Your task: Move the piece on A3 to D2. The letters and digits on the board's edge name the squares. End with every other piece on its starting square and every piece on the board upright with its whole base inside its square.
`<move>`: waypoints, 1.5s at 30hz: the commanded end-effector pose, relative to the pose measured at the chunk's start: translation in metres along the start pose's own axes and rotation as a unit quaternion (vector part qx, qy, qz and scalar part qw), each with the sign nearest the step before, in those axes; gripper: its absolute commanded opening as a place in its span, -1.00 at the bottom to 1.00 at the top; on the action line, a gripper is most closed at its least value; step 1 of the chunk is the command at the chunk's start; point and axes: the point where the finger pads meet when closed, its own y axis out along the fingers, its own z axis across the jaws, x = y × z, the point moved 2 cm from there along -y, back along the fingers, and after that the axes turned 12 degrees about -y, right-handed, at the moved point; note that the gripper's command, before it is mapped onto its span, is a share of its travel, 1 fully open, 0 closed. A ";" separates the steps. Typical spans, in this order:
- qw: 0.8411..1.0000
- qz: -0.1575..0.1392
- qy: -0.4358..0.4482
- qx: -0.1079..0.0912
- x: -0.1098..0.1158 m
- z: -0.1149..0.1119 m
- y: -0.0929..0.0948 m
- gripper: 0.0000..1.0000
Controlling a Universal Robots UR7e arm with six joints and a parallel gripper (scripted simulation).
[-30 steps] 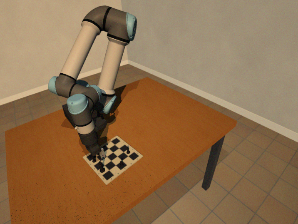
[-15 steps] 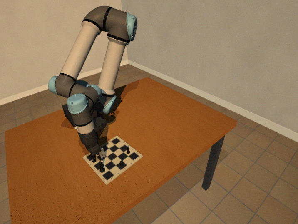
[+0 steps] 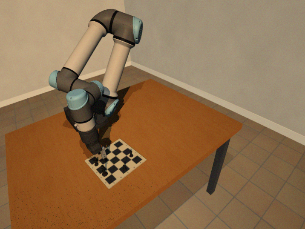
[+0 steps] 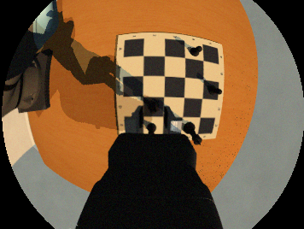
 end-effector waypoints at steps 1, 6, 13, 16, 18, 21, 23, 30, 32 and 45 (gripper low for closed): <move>1.000 0.000 0.000 0.001 0.000 -0.001 -0.022 0.36; 1.000 0.000 0.000 0.001 0.000 -0.001 -0.042 0.36; 1.000 0.000 0.000 0.001 0.000 -0.001 -0.055 0.36; 1.000 0.000 0.000 0.001 0.000 -0.001 -0.059 0.36; 1.000 0.000 0.000 0.001 0.000 -0.001 -0.060 0.36; 1.000 0.000 0.000 0.001 0.000 -0.001 -0.060 0.36; 1.000 0.000 0.000 0.001 0.000 -0.001 -0.060 1.00; 1.000 0.000 0.000 0.001 0.000 -0.001 -0.060 1.00; 1.000 0.000 0.000 0.001 0.000 -0.001 -0.060 1.00; 1.000 0.000 0.000 0.001 0.000 -0.001 -0.061 1.00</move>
